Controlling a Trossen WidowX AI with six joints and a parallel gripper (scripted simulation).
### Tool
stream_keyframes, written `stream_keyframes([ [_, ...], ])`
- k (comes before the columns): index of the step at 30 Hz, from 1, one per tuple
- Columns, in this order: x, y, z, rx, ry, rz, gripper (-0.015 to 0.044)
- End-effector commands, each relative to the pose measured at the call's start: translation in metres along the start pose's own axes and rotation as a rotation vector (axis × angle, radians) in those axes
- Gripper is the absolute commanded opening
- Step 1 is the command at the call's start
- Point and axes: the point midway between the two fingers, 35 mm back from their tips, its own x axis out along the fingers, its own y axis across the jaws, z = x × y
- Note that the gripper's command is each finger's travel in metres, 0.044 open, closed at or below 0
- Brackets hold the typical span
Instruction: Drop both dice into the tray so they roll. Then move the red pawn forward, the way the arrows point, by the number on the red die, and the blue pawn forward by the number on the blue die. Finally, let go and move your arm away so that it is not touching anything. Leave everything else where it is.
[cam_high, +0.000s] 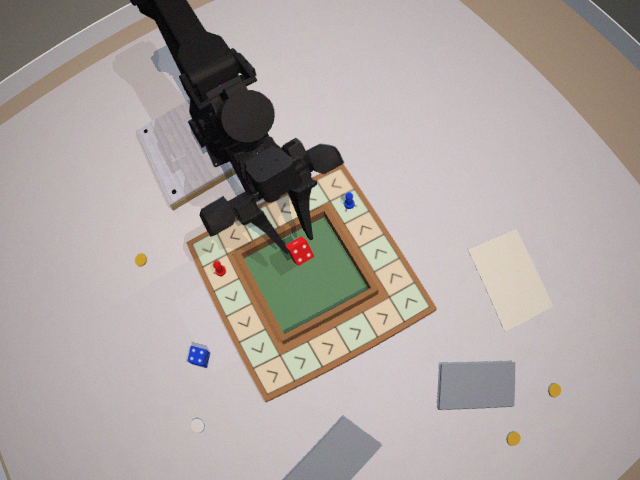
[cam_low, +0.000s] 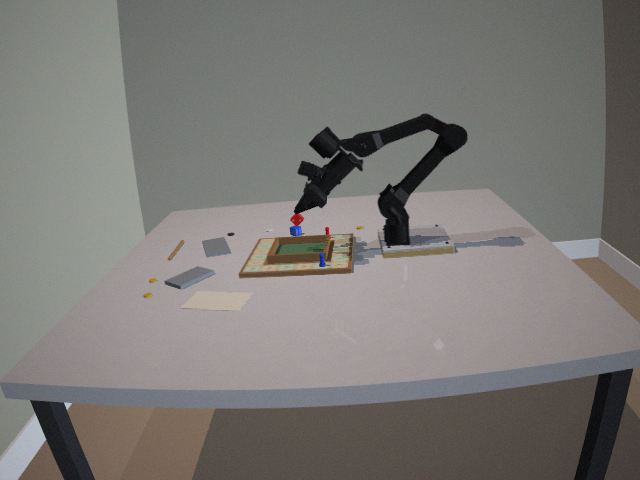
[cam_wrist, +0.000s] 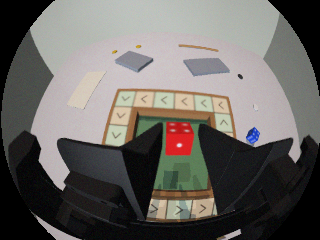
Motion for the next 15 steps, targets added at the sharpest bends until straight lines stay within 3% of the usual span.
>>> stream_keyframes([
  [1,-0.004,0.0,0.005,-0.001,0.0,0.0,0.0263],
  [8,-0.026,0.0,0.03,-0.005,-0.003,0.003,0.044],
  [11,-0.024,0.0,0.029,-0.005,0.033,0.003,0.044],
  [15,-0.011,0.0,0.025,-0.005,0.235,0.002,0.044],
])
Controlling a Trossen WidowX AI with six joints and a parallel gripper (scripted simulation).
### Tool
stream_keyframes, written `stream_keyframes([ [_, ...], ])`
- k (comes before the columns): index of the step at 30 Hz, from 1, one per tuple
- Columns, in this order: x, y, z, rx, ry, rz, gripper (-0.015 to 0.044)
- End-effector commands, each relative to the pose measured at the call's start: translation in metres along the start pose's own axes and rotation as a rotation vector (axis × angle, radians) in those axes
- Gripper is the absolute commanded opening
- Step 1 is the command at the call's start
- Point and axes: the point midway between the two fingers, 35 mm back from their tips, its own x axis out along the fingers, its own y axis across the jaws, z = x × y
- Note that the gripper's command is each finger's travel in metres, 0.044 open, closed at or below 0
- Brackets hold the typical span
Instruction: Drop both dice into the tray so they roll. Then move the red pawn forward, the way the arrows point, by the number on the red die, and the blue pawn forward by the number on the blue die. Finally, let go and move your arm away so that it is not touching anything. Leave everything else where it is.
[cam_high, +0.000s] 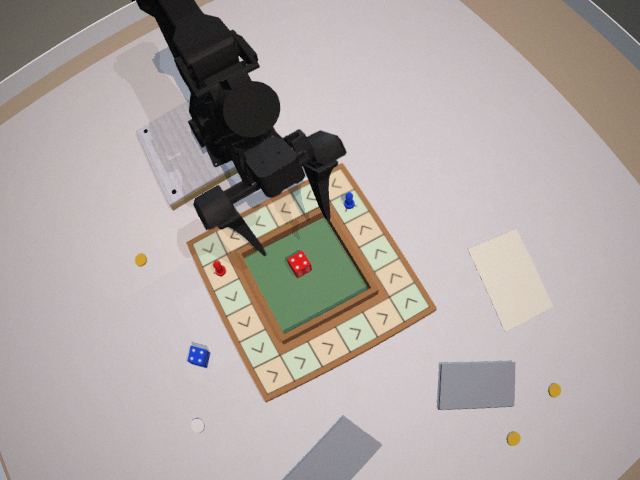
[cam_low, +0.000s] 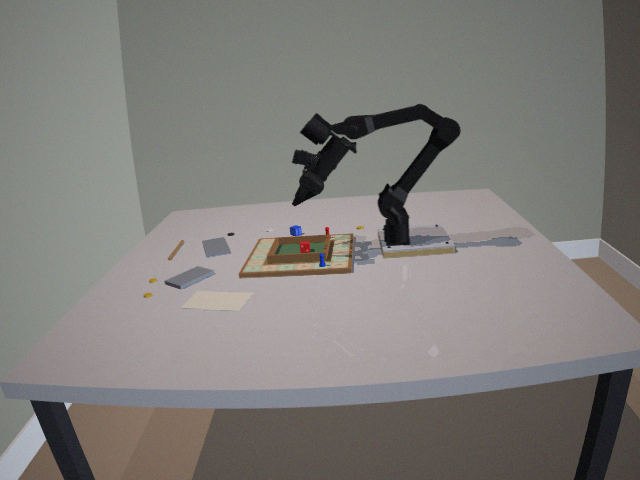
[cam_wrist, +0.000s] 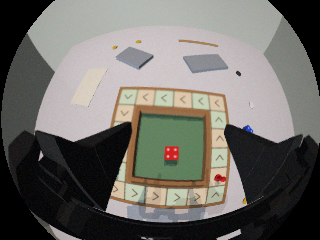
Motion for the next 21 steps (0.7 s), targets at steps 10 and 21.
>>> stream_keyframes([
  [10,0.04,0.001,-0.01,-0.005,0.651,0.001,0.044],
  [21,0.062,-0.051,0.003,0.197,0.667,-0.087,0.0309],
])
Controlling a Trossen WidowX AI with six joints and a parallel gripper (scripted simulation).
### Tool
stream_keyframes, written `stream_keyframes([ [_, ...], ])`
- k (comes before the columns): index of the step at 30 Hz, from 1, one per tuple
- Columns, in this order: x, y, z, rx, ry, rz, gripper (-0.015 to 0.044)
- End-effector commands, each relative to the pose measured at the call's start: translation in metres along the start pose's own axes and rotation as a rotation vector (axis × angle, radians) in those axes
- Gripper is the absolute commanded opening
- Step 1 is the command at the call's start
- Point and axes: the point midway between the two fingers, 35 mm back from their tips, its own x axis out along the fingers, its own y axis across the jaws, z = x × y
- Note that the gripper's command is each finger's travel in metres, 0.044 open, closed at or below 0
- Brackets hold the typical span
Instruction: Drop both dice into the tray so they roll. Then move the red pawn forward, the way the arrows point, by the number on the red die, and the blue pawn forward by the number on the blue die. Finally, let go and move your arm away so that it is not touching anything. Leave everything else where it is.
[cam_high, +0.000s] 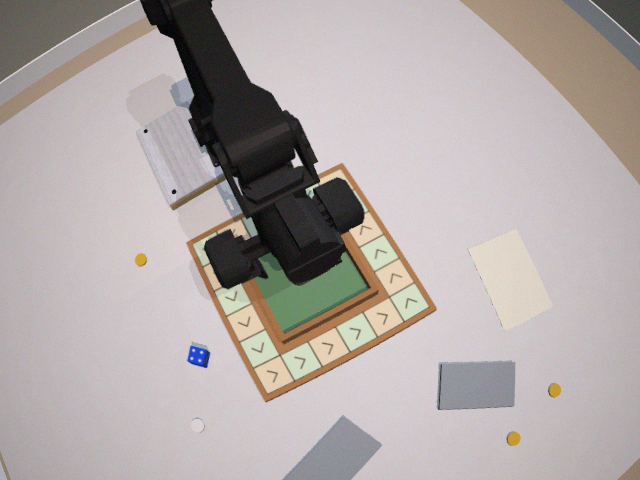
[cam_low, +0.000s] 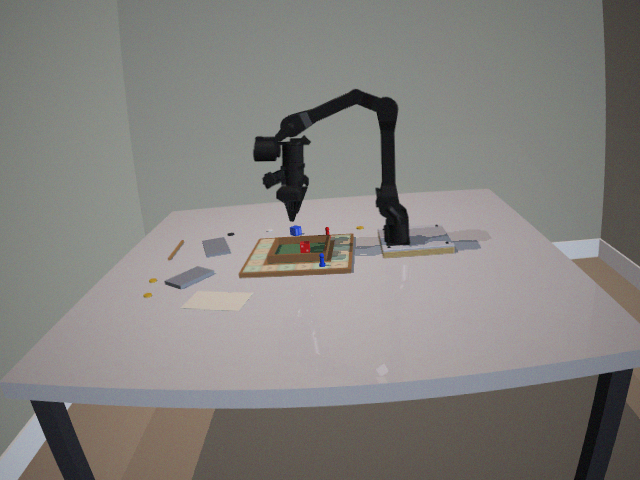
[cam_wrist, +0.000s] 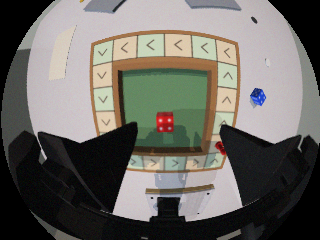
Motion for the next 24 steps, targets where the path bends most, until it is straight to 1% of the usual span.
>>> stream_keyframes([
  [1,0.008,-0.05,0.024,0.207,0.015,-0.016,0.0282],
  [5,0.021,-0.115,0.038,0.436,0.038,-0.029,0.0275],
  [8,0.031,-0.161,0.038,0.586,0.052,-0.035,0.0275],
  [10,0.036,-0.183,0.036,0.654,0.058,-0.038,0.0275],
  [17,0.037,-0.187,0.033,0.666,0.059,-0.038,0.0275],
  [20,0.049,-0.187,0.032,0.666,0.059,-0.038,0.0275],
  [24,0.052,-0.187,0.032,0.666,0.059,-0.038,0.0275],
])
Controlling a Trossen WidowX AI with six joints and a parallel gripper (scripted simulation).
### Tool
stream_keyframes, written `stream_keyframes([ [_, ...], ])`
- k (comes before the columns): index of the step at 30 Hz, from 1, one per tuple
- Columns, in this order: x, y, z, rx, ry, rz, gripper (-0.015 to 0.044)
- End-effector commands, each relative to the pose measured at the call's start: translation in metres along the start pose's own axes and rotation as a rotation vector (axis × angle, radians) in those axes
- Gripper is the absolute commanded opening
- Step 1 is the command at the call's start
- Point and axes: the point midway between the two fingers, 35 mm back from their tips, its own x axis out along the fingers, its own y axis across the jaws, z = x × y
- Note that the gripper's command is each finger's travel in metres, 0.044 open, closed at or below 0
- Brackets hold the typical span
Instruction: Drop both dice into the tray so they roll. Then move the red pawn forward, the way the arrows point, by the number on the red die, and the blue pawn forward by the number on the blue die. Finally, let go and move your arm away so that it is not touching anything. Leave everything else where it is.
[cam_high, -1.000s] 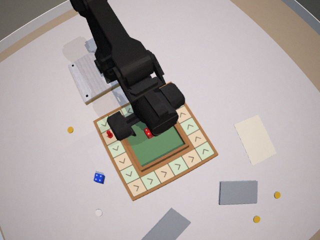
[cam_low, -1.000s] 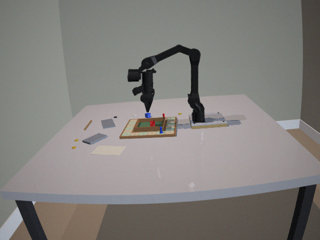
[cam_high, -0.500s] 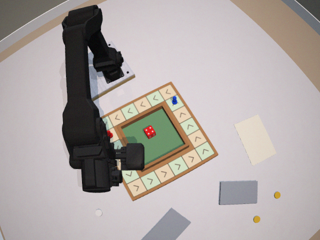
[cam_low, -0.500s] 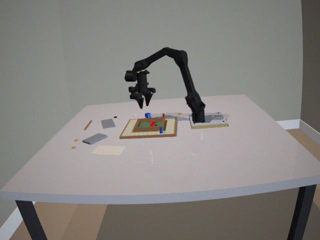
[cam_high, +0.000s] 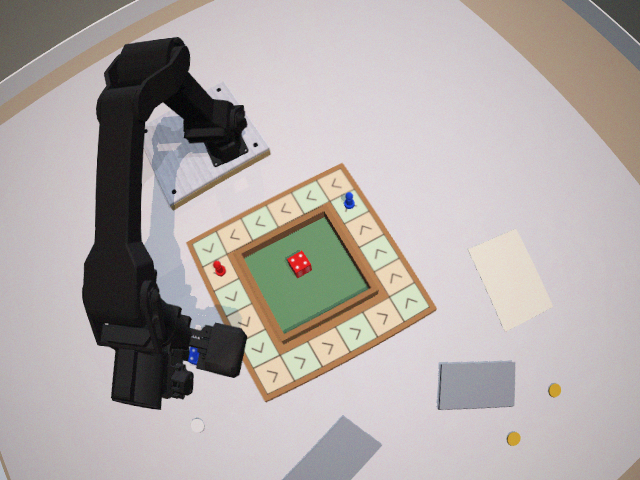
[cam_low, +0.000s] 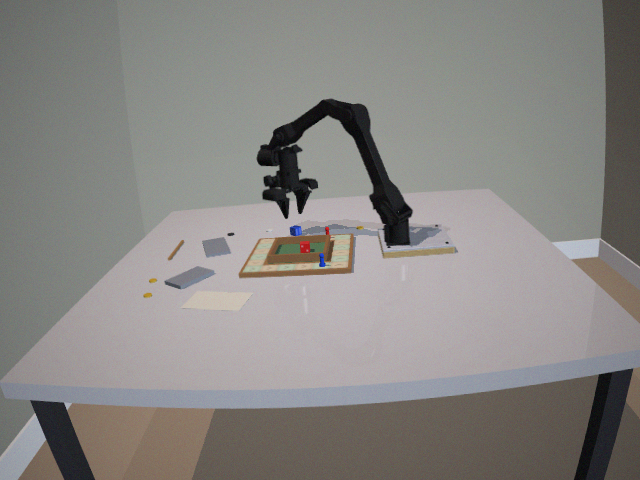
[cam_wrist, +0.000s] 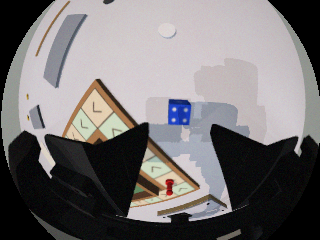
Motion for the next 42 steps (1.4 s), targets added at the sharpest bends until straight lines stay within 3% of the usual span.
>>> stream_keyframes([
  [1,0.009,-0.001,0.0,0.01,0.003,0.001,0.0275],
  [28,0.052,-0.002,-0.001,0.01,0.003,0.001,0.0275],
  [35,0.052,-0.002,-0.001,0.01,0.003,0.001,0.0091],
  [42,0.052,-0.002,-0.001,0.01,0.003,0.001,0.0025],
])
